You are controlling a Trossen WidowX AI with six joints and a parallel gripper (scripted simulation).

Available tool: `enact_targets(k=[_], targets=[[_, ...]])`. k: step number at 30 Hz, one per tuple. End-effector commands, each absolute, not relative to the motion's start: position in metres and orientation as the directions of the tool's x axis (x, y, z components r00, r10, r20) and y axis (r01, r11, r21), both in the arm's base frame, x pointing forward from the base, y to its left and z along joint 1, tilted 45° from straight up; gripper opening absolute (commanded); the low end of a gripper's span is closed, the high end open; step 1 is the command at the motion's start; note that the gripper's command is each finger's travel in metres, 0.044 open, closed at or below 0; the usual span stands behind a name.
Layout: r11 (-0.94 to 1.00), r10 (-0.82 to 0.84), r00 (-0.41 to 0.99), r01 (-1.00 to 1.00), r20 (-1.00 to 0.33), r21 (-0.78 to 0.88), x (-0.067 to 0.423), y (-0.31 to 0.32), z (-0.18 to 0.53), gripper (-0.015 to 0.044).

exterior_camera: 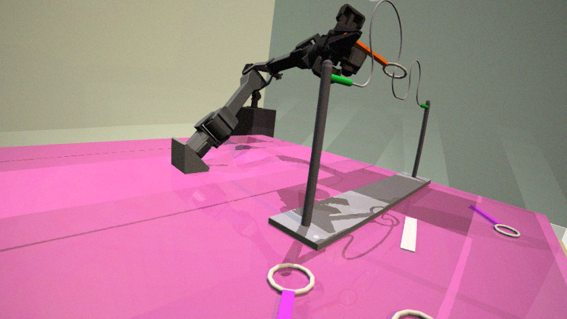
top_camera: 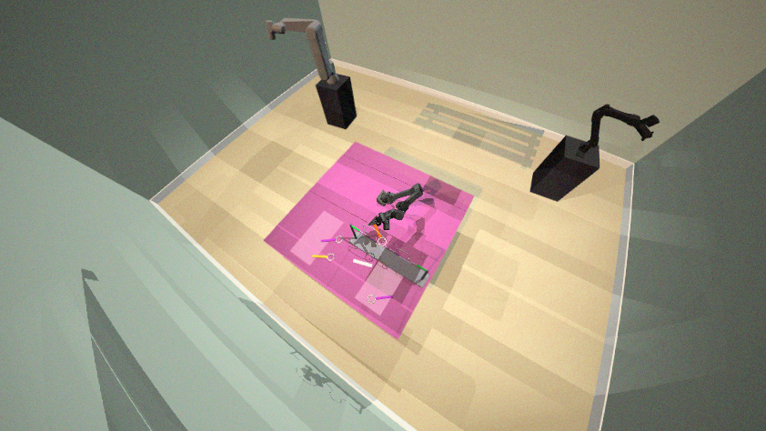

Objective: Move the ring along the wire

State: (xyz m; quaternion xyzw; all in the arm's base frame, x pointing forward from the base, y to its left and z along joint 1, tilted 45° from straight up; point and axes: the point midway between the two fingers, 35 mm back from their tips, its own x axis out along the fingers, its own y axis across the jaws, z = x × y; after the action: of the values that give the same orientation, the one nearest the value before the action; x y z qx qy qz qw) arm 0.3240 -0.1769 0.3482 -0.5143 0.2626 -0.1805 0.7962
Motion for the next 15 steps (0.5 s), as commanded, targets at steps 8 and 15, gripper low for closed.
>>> enact_targets(k=[8, 15], targets=[[0.341, -0.578, 0.789, 0.002, -0.208, -0.94, 0.322, -0.183, 0.37, -0.015], [0.368, -0.57, 0.79, 0.002, -0.224, -0.93, 0.322, -0.184, 0.373, -0.015]])
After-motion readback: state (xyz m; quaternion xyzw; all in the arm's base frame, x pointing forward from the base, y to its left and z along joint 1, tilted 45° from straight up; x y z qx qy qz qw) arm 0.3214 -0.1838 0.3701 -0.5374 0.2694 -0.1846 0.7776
